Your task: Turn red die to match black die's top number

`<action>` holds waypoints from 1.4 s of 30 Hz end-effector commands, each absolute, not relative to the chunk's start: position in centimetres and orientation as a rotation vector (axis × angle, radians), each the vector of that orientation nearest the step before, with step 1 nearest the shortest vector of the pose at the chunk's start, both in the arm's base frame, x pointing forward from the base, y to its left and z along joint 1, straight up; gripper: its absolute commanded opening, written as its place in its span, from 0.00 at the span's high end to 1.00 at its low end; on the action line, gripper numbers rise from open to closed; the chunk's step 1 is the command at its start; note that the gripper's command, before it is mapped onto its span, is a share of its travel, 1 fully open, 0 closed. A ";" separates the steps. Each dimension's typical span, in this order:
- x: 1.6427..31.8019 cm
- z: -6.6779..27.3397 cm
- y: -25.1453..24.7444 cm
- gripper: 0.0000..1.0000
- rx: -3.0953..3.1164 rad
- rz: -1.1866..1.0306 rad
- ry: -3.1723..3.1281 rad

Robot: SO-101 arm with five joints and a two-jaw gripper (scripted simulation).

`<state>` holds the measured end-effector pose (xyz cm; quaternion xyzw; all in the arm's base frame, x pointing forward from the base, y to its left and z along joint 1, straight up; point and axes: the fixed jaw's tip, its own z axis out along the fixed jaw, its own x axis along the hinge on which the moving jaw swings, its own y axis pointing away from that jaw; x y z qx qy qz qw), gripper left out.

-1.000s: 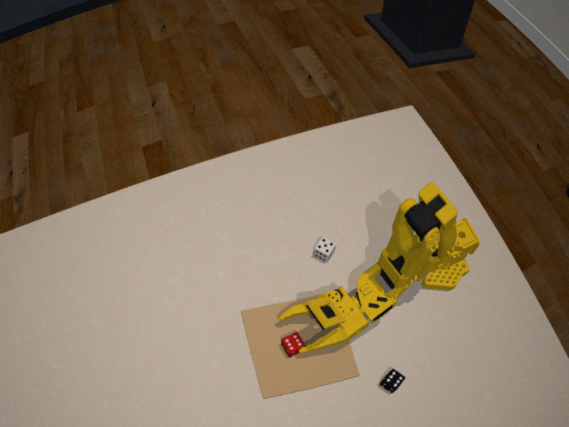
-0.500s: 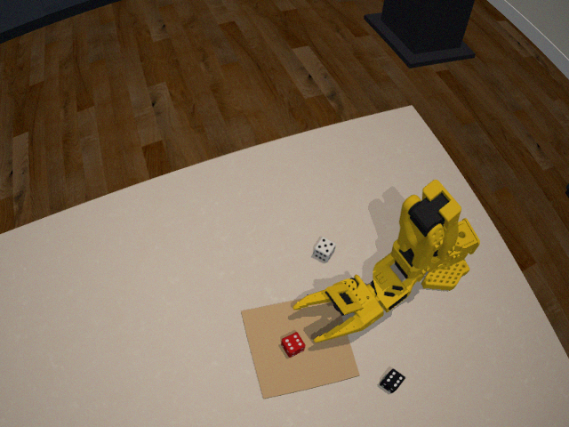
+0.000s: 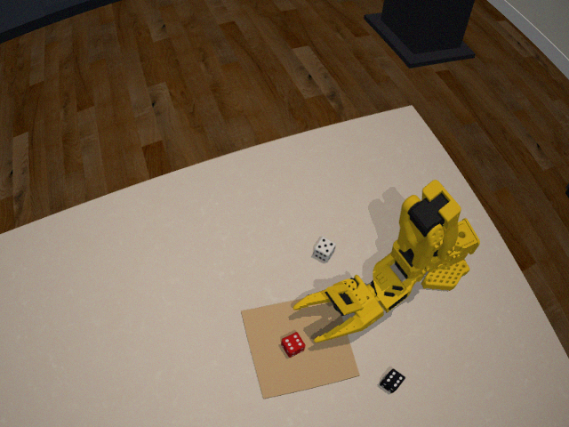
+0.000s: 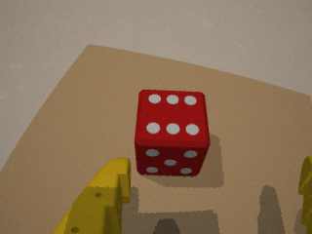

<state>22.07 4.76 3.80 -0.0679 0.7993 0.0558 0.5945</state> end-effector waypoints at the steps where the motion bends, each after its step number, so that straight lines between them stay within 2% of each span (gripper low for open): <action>1: 21.5 5.9 4.7 0.67 -0.147 0.143 1.755; 23: 22.4 7.5 3.0 0.67 -0.056 0.102 1.668; 31: 22.8 10.8 0.5 0.67 0.058 0.046 1.496; 42: 22.8 11.2 0.1 0.67 0.074 0.036 1.476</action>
